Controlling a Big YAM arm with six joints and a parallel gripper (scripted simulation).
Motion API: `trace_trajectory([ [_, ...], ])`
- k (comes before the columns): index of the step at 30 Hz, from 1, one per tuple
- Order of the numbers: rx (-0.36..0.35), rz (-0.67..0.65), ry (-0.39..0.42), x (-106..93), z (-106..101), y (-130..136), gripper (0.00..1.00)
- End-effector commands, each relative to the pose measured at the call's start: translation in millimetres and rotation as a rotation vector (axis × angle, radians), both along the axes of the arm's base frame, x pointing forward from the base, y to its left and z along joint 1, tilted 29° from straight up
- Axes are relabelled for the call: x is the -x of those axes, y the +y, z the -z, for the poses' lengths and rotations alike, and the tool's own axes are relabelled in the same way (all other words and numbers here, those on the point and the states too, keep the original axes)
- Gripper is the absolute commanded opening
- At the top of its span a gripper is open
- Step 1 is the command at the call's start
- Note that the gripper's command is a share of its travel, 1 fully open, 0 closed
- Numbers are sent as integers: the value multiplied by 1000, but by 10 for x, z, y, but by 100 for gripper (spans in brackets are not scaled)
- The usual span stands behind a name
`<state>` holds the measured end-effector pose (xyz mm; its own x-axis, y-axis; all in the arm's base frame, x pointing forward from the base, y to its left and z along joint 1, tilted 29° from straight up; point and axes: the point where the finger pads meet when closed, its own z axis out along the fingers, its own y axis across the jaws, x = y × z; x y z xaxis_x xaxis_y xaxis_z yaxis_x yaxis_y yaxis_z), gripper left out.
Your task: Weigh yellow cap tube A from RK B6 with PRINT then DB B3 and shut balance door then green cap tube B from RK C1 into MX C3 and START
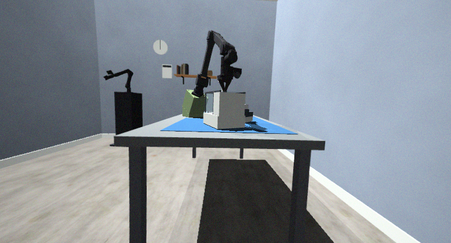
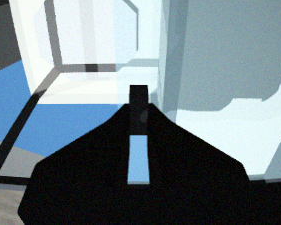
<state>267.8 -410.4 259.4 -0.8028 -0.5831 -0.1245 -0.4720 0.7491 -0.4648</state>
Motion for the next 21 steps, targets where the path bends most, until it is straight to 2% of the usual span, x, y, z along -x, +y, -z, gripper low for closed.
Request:
trace_trajectory([
  [1, 22, 5, -21, -2, -101, 72, 6],
  [21, 20, 9, -22, 101, -10, 193, 6],
])
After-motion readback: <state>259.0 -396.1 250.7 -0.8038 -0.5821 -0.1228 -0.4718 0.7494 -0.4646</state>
